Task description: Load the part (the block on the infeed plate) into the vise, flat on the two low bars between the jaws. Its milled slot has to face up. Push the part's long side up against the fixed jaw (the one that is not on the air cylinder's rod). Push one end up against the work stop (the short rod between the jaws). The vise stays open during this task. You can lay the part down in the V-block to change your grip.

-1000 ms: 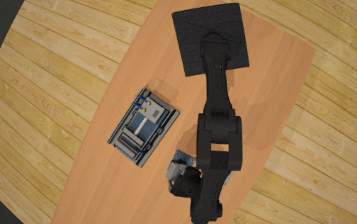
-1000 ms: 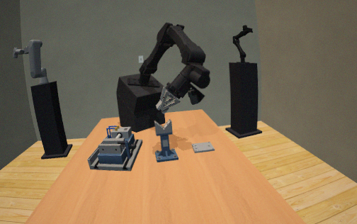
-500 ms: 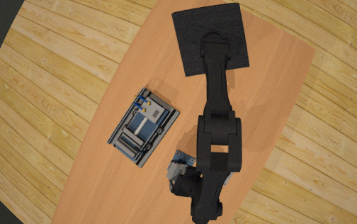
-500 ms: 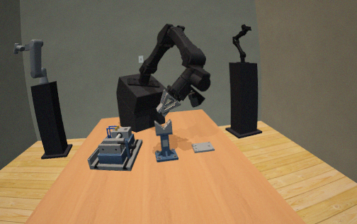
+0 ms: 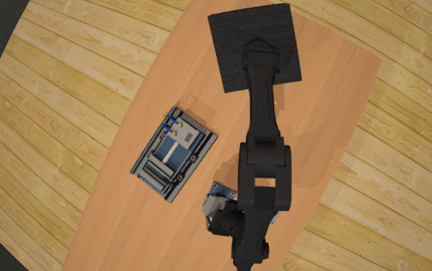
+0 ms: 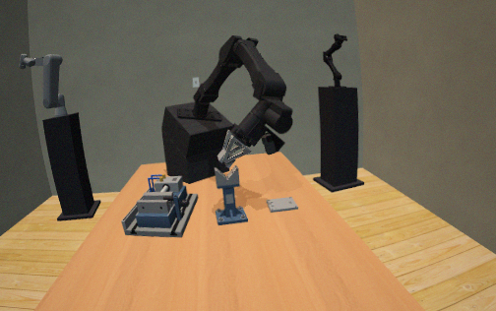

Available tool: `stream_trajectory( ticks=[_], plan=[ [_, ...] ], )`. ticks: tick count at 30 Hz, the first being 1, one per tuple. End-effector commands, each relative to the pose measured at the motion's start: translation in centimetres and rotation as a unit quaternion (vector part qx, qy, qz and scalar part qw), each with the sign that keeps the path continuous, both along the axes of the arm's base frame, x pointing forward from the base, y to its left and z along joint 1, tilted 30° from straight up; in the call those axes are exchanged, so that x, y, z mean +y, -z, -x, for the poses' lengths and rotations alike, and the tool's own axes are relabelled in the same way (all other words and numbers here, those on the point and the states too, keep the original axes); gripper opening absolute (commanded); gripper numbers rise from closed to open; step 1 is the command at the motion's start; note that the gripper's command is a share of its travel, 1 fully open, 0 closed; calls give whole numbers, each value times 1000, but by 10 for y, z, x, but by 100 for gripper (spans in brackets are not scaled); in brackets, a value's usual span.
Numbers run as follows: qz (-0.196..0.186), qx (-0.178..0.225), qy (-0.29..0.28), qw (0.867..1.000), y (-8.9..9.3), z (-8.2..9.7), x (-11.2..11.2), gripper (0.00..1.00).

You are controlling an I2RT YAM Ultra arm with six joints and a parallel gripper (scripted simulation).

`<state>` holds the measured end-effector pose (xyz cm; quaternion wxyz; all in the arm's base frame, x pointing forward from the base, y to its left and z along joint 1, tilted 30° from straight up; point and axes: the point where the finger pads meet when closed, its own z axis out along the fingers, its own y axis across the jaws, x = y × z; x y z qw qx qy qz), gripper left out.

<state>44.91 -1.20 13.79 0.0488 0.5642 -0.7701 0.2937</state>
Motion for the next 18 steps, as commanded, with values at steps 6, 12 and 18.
stream_trajectory(
  ticks=[6, 12, 18],
  plan=[
    [12, -13, 3, 1000, -2, -6, 1, 0],
    [9, -30, 6, 1000, -10, -8, 0, 0],
    [13, -9, 3, 1000, 11, -9, 3, 0]
  ],
)
